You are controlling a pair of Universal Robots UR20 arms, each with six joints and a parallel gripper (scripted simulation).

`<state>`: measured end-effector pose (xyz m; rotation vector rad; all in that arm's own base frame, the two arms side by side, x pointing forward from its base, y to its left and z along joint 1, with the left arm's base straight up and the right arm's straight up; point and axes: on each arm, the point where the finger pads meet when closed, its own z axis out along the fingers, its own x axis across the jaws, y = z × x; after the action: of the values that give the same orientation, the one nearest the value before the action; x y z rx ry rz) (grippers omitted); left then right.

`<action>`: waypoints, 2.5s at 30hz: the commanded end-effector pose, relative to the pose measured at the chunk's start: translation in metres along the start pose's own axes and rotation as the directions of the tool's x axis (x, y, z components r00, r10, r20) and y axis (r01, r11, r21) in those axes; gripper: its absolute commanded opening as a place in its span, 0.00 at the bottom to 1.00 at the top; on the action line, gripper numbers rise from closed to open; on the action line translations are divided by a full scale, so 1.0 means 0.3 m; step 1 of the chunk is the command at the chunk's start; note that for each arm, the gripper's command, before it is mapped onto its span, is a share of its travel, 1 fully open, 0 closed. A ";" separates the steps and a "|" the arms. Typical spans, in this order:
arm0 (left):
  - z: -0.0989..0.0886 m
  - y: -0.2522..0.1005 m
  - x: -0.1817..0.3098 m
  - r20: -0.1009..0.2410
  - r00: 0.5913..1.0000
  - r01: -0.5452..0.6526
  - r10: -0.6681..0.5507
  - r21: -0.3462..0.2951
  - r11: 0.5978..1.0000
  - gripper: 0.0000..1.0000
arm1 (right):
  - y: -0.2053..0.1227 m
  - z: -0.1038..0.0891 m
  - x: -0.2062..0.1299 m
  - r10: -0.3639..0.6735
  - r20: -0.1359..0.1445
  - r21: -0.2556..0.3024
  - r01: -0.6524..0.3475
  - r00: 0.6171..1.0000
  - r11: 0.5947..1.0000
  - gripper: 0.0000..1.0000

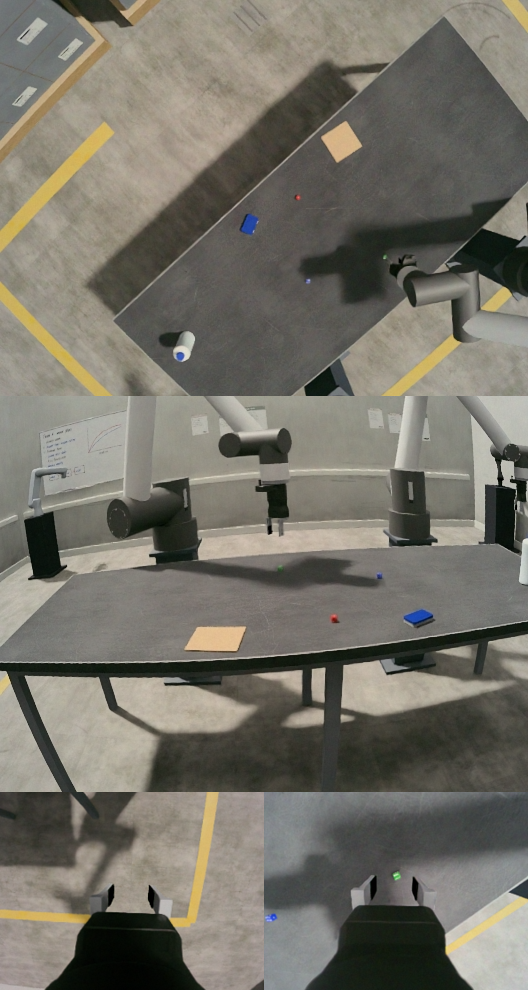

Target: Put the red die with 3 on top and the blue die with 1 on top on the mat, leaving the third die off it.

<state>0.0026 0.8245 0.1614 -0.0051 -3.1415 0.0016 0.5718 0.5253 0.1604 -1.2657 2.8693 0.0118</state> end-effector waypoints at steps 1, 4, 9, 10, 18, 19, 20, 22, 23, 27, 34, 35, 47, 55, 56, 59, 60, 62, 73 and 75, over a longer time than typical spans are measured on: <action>-0.002 0.001 0.000 0.000 1.000 0.000 0.000 -0.001 1.000 1.00 | 0.008 0.000 0.008 -0.010 -0.005 0.008 0.010 1.000 1.000 1.00; -0.002 0.001 0.000 0.000 1.000 0.000 0.000 -0.001 1.000 1.00 | 0.008 0.000 0.008 -0.011 -0.006 0.009 0.011 1.000 1.000 1.00; -0.002 0.001 0.000 0.000 1.000 0.000 0.000 -0.001 1.000 1.00 | 0.008 0.000 0.008 -0.011 -0.006 0.009 0.011 1.000 1.000 1.00; -0.002 0.001 0.000 0.000 1.000 0.000 0.000 -0.001 1.000 1.00 | 0.008 0.000 0.008 -0.011 -0.006 0.009 0.011 1.000 1.000 1.00; -0.002 0.001 0.000 0.000 1.000 0.000 0.000 -0.001 1.000 1.00 | 0.008 0.002 0.008 -0.010 -0.006 0.008 0.011 1.000 1.000 1.00; -0.002 0.001 0.000 0.000 1.000 0.000 0.000 -0.001 1.000 1.00 | 0.008 0.006 0.008 -0.010 -0.007 0.007 0.010 1.000 1.000 1.00; -0.002 0.001 0.000 0.000 1.000 0.000 0.000 -0.001 1.000 1.00 | 0.008 0.013 0.008 -0.009 -0.008 0.005 0.009 1.000 1.000 1.00; -0.002 0.001 0.000 0.000 1.000 0.000 0.000 -0.001 1.000 1.00 | 0.008 0.042 0.008 -0.009 -0.008 0.005 0.009 1.000 1.000 1.00; -0.002 0.001 0.000 0.000 1.000 0.000 0.000 -0.001 1.000 1.00 | 0.008 0.062 0.008 -0.009 -0.008 0.005 0.009 1.000 1.000 1.00; -0.002 0.001 0.000 0.000 1.000 0.000 0.000 -0.001 1.000 1.00 | 0.007 0.111 0.007 -0.009 -0.008 0.005 0.009 1.000 1.000 1.00; -0.002 0.001 0.000 0.000 1.000 0.000 0.000 -0.001 1.000 1.00 | 0.006 0.308 0.005 -0.009 -0.008 0.005 0.009 1.000 1.000 1.00; -0.002 0.001 0.000 0.000 1.000 0.000 0.000 -0.001 1.000 1.00 | 0.006 0.328 0.005 -0.009 -0.008 0.005 0.009 1.000 1.000 1.00; -0.002 0.001 0.000 0.000 1.000 0.000 0.000 -0.001 1.000 1.00 | 0.005 0.383 0.004 -0.009 -0.008 0.005 0.009 1.000 1.000 1.00; -0.002 0.001 0.000 0.000 1.000 0.000 0.000 -0.001 1.000 1.00 | 0.005 0.383 0.004 -0.009 -0.008 0.005 0.009 1.000 1.000 1.00; -0.002 0.001 0.000 0.000 1.000 0.000 0.000 -0.001 1.000 1.00 | 0.005 0.383 0.004 -0.009 -0.008 0.005 0.009 1.000 1.000 1.00; -0.002 0.001 0.000 0.000 1.000 0.000 0.000 -0.001 1.000 1.00 | 0.005 0.383 0.004 -0.009 -0.008 0.005 0.009 1.000 1.000 1.00; -0.002 0.001 0.000 0.000 1.000 0.000 0.000 -0.001 1.000 1.00 | 0.005 0.383 0.004 -0.009 -0.008 0.005 0.009 1.000 1.000 1.00; -0.002 0.001 0.000 0.000 1.000 0.000 0.000 -0.001 1.000 1.00 | 0.005 0.383 0.004 -0.009 -0.008 0.005 0.009 1.000 1.000 1.00; -0.002 0.001 0.000 0.000 1.000 0.000 0.000 -0.001 1.000 1.00 | 0.005 0.383 0.004 -0.009 -0.008 0.005 0.009 1.000 1.000 1.00; -0.002 0.001 0.000 0.000 1.000 0.000 0.000 -0.001 1.000 1.00 | 0.005 0.383 0.004 -0.009 -0.008 0.005 0.009 1.000 1.000 1.00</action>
<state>0.0026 0.8245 0.1614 -0.0051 -3.1415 0.0016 0.5698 0.5261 0.0450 -1.2813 2.8693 -0.0007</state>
